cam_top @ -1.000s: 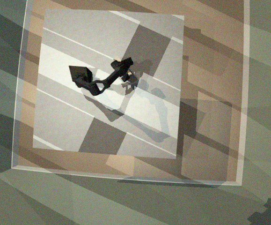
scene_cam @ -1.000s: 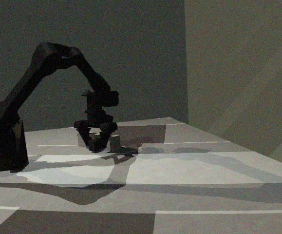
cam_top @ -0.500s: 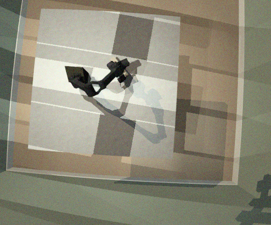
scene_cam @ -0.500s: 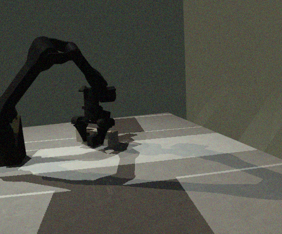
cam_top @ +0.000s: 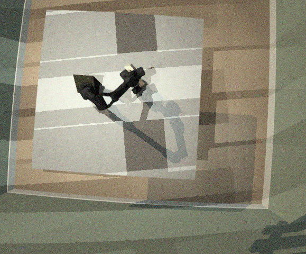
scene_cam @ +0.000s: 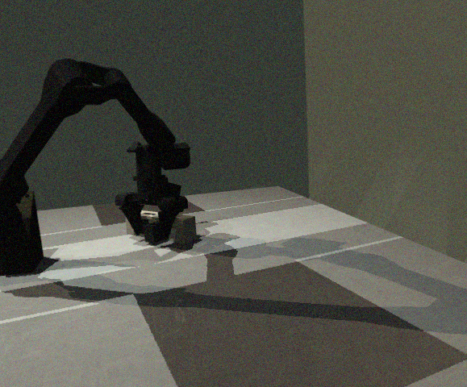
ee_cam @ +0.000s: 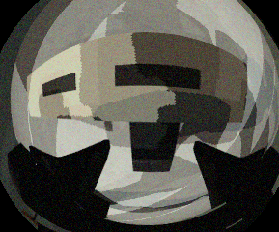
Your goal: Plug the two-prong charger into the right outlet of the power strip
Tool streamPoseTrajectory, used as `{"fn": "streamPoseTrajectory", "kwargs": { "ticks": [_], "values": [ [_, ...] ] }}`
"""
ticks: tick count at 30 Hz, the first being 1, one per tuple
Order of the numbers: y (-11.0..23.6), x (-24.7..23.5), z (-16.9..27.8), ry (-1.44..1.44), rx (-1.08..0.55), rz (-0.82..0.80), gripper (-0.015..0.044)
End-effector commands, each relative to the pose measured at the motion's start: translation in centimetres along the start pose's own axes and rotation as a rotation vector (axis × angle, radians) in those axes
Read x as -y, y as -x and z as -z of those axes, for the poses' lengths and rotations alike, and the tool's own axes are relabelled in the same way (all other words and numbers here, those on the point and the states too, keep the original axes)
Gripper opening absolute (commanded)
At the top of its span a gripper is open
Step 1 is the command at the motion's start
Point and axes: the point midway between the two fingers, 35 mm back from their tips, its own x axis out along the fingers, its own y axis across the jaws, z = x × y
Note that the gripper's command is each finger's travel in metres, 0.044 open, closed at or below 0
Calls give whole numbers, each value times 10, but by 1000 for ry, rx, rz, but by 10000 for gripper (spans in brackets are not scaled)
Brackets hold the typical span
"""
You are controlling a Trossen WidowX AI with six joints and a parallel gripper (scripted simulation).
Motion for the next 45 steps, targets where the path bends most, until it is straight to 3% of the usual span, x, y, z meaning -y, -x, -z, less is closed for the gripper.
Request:
{"fn": "streamPoseTrajectory", "kwargs": {
  "ticks": [1,42,45],
  "values": [
    [-1,0,5,6,-4,2,440],
    [-4,0,52,8,-7,2,440],
    [7,0,45,-5,82,-11,440]
  ]
}}
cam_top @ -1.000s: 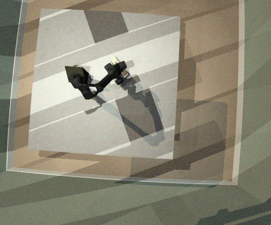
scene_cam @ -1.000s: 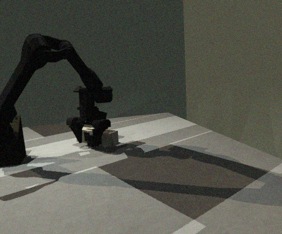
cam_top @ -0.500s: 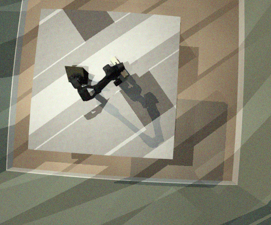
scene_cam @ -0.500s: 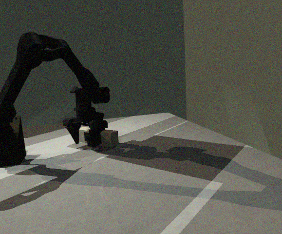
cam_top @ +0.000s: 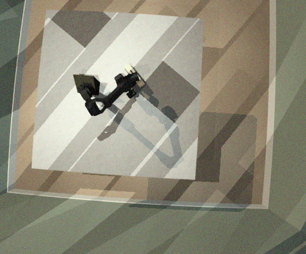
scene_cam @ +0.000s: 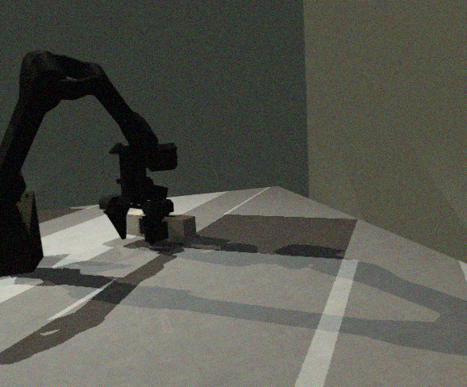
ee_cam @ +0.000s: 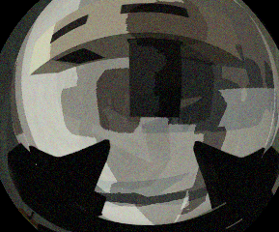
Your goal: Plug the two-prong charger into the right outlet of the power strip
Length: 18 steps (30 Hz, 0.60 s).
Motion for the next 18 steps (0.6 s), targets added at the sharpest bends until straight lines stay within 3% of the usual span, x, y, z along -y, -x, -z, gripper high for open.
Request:
{"fn": "streamPoseTrajectory", "kwargs": {
  "ticks": [1,9,18],
  "values": [
    [15,-1,-4,-5,119,-14,440],
    [72,-4,-14,11,570,1,440],
    [73,-4,-14,12,581,2,440]
  ]
}}
